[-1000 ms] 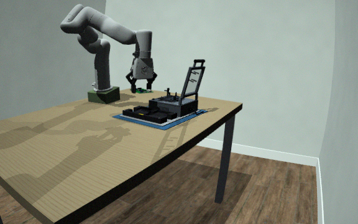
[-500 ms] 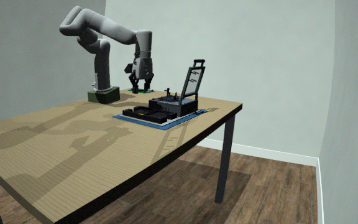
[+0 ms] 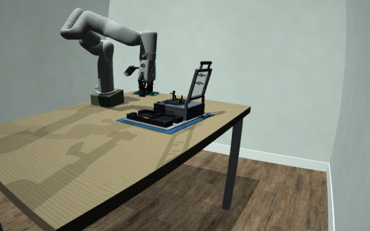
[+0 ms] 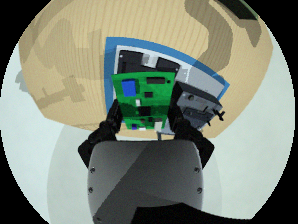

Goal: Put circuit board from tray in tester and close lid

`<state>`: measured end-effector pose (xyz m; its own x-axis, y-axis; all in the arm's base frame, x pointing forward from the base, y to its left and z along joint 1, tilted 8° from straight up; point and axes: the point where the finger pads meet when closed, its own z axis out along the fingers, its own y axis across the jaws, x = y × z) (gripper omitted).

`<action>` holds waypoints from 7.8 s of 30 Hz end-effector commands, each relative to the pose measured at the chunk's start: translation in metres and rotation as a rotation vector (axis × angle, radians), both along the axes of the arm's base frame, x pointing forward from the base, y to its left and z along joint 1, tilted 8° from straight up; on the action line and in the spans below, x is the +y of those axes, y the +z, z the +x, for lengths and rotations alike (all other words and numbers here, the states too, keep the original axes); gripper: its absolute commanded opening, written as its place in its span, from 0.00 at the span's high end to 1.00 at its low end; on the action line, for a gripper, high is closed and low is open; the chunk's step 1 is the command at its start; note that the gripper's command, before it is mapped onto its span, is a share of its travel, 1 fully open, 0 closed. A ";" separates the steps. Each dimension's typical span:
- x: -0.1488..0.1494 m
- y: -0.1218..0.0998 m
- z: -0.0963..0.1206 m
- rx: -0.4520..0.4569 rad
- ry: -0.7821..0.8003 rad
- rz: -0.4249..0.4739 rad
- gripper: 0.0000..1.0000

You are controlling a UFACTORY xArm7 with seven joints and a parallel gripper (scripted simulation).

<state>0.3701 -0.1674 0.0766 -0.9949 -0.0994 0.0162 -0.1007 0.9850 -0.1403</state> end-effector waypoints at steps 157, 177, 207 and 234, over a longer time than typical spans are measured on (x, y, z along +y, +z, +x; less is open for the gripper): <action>0.022 0.000 0.013 0.181 1.293 0.005 0.21; 0.070 -0.003 0.039 0.181 1.293 0.005 0.21; 0.145 -0.007 0.079 0.181 1.293 0.005 0.21; 0.158 -0.008 0.086 0.181 1.293 0.005 0.21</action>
<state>0.4552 -0.0100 0.0668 -0.1638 -0.9770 0.1366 -0.9865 0.1628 -0.0180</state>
